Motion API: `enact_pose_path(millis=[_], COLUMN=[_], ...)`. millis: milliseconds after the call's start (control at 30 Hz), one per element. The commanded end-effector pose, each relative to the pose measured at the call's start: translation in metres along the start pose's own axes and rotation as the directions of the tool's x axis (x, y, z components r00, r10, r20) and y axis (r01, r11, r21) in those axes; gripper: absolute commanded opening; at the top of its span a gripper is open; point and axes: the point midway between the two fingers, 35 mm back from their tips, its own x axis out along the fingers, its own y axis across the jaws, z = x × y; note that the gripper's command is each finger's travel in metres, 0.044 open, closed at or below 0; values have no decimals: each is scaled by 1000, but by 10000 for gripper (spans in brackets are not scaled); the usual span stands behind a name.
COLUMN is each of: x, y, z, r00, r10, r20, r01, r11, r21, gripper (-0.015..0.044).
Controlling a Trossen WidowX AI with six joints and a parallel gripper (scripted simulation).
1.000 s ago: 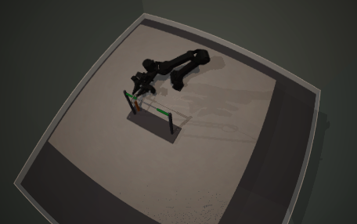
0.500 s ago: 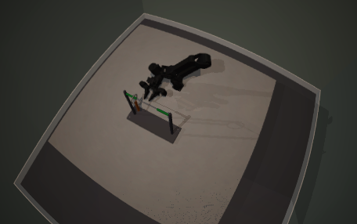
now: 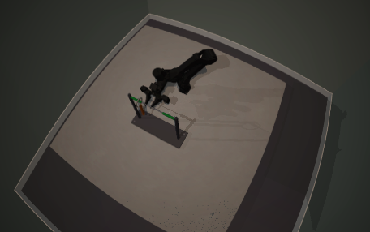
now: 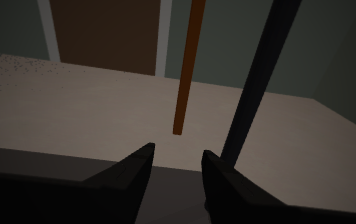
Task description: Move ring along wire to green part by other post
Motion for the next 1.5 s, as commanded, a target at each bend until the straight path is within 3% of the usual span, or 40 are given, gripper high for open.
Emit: enact_pose_path(millis=[0, 1467], x=[4, 65], y=[-1, -4], z=[9, 13], r00=[1000, 1000], r10=[-12, -11], r20=[12, 15], r01=[12, 12], r11=[1000, 1000], r21=[-12, -12], gripper=[160, 160])
